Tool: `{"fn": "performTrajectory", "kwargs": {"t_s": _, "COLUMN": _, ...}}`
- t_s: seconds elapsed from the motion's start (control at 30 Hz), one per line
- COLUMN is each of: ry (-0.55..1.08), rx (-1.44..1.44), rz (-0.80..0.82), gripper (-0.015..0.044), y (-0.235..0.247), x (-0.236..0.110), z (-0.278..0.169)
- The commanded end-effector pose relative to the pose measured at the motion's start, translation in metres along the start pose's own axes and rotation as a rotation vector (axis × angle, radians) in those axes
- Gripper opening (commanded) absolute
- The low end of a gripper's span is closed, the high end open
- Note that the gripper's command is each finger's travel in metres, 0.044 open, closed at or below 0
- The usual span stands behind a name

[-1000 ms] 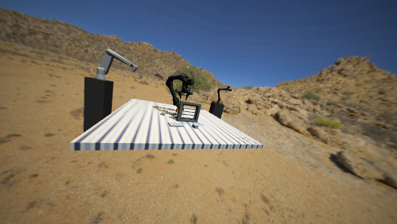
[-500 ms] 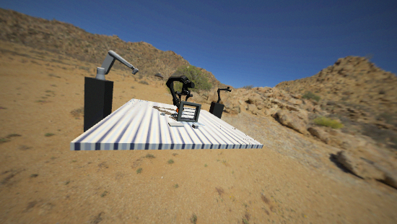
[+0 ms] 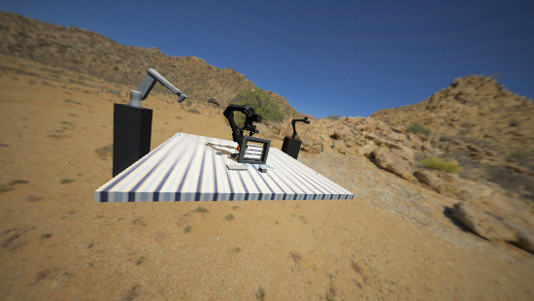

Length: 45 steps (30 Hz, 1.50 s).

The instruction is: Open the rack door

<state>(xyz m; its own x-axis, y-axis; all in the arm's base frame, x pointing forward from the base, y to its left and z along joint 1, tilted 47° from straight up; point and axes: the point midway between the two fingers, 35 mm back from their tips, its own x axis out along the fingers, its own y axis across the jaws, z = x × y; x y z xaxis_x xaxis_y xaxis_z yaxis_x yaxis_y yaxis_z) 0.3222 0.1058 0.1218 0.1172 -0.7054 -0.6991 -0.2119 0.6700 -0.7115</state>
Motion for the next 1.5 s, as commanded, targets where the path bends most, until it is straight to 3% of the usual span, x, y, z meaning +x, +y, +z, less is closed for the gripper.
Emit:
{"fn": "performTrajectory", "kwargs": {"t_s": 0.0, "ry": 0.03, "rx": -0.018, "rz": 0.0, "gripper": 0.0281, "y": 0.0013, "x": 0.0074, "z": -0.0014}}
{"fn": "performTrajectory", "kwargs": {"t_s": 0.1, "ry": 0.038, "rx": -0.021, "rz": 0.0, "gripper": 0.0281, "y": 0.0013, "x": 0.0097, "z": -0.0014}}
{"fn": "performTrajectory", "kwargs": {"t_s": 0.33, "ry": 0.038, "rx": -0.021, "rz": 0.0, "gripper": 0.0097, "y": 0.0013, "x": 0.0097, "z": -0.0014}}
{"fn": "performTrajectory", "kwargs": {"t_s": 0.77, "ry": 0.038, "rx": -0.021, "rz": 0.0, "gripper": 0.0011, "y": 0.0013, "x": 0.0097, "z": -0.0014}}
{"fn": "performTrajectory", "kwargs": {"t_s": 0.93, "ry": 0.038, "rx": 0.012, "rz": -0.001, "gripper": 0.0009, "y": 0.0013, "x": 0.0097, "z": -0.0014}}
{"fn": "performTrajectory", "kwargs": {"t_s": 1.47, "ry": 0.036, "rx": 0.793, "rz": -0.016, "gripper": 0.0009, "y": 0.0013, "x": 0.0097, "z": -0.0014}}
